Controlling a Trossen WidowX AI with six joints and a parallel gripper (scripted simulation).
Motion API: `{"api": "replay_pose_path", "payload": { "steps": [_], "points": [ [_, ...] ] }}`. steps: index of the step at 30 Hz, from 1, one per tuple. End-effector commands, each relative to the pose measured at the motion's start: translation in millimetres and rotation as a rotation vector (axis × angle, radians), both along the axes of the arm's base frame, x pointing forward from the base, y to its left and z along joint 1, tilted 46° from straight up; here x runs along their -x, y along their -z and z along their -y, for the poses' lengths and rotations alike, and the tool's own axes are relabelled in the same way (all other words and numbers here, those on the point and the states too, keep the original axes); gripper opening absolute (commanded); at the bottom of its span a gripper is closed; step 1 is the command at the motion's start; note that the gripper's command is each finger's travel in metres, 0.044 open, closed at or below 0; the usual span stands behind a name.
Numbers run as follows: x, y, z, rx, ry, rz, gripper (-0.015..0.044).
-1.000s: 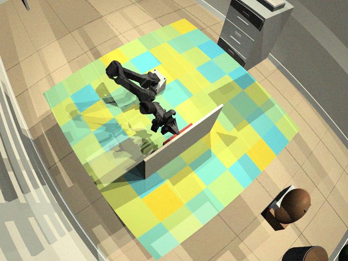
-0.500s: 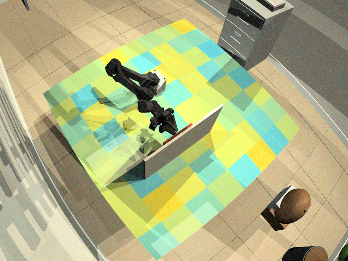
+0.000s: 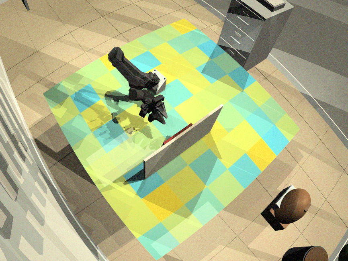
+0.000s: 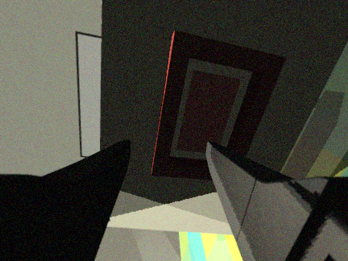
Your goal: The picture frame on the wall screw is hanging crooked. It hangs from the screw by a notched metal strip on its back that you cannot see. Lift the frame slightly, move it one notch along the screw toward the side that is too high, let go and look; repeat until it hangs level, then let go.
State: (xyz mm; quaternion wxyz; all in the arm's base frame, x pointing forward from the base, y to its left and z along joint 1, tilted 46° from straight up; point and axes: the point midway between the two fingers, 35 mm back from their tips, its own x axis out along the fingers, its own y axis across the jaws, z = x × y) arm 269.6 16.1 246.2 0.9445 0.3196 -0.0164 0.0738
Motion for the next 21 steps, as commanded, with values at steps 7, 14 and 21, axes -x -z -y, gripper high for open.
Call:
{"api": "replay_pose_path", "payload": {
  "steps": [7,14,21],
  "points": [
    [41,-10,-32,-0.006,0.012,0.005,0.0260],
    [80,-6,-34,-0.008,0.023,-0.006,0.0260],
    [90,-4,-31,0.001,0.007,-0.016,0.0260]
  ]
}}
